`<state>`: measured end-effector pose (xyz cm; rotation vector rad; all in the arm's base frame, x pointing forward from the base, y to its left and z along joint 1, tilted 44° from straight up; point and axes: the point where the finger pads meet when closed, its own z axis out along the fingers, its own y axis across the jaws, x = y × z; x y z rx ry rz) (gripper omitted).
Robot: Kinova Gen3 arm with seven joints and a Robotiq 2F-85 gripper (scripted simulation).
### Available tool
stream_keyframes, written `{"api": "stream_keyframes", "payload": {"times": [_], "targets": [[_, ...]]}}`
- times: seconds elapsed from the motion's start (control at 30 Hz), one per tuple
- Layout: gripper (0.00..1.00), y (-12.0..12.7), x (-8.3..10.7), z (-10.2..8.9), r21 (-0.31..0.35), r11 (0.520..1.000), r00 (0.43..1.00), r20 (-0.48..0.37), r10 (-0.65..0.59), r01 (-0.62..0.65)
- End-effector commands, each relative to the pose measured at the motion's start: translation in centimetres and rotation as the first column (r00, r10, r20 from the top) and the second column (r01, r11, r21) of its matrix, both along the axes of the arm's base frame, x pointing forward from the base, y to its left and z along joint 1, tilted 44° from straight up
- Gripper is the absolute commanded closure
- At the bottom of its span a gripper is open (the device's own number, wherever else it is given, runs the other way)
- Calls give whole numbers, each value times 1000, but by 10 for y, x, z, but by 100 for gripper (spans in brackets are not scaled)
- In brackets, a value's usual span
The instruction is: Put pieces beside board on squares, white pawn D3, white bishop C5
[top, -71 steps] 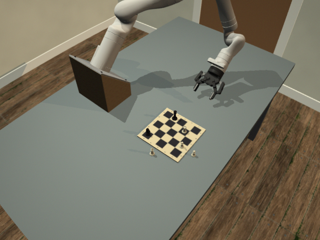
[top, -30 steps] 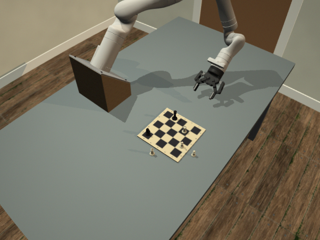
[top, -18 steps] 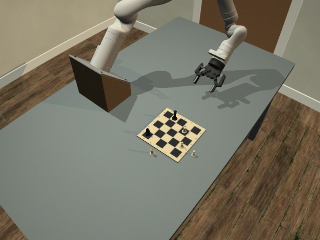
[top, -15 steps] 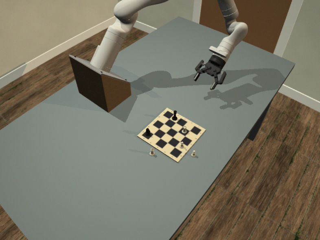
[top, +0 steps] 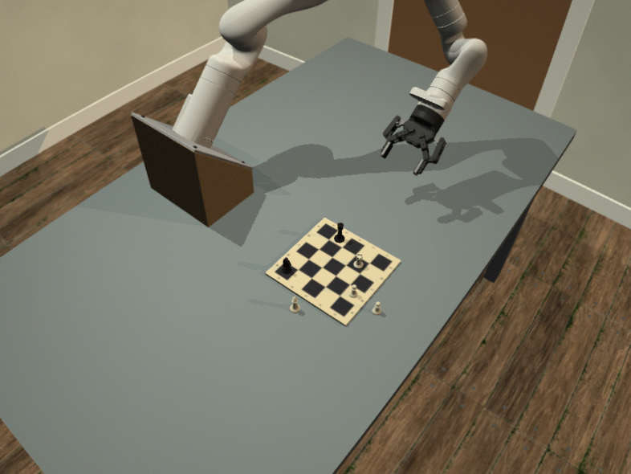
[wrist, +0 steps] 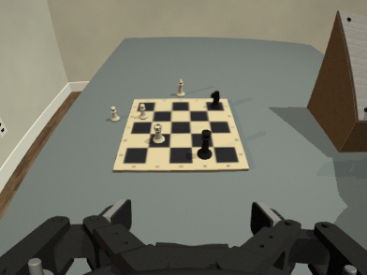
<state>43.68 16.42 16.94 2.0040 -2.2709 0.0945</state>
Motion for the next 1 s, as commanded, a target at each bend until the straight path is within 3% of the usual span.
{"api": "stream_keyframes", "payload": {"times": [0.0, 0.17, 0.27, 0.37, 0.47, 0.5, 0.53, 0.57, 0.6, 0.63, 0.67, 0.7, 0.73, 0.77, 0.8, 0.83, 0.87, 0.97], "targets": [[0, -6, 4, -6, 12, 999, 999, -16, -39, 39], [0, -27, 18, -33, 81, 969, 969, -103, -224, 233], [0, -48, 33, -57, 134, 899, 901, -191, -389, 417], [0, -48, 33, -57, 134, 899, 901, -191, -389, 417], [0, -76, 53, -85, 178, 766, 776, -295, -557, 618], [0, -76, 53, -85, 178, 766, 776, -295, -557, 618], [0, -87, 60, -94, 188, 707, 722, -331, -607, 681], [0, -87, 60, -94, 188, 707, 722, -331, -607, 681], [0, -99, 67, -103, 196, 643, 663, -368, -652, 741], [0, -99, 67, -103, 196, 643, 663, -368, -652, 741], [0, -111, 74, -112, 201, 574, 601, -403, -690, 794], [0, -111, 74, -112, 201, 574, 601, -403, -690, 794], [0, -124, 81, -121, 203, 501, 536, -437, -722, 841], [0, -124, 81, -121, 203, 501, 536, -437, -722, 841], [0, -137, 87, -130, 203, 427, 471, -469, -747, 881], [0, -137, 87, -130, 203, 427, 471, -469, -747, 881], [0, -151, 94, -138, 201, 353, 406, -499, -765, 914], [0, -151, 94, -138, 201, 353, 406, -499, -765, 914]]}}
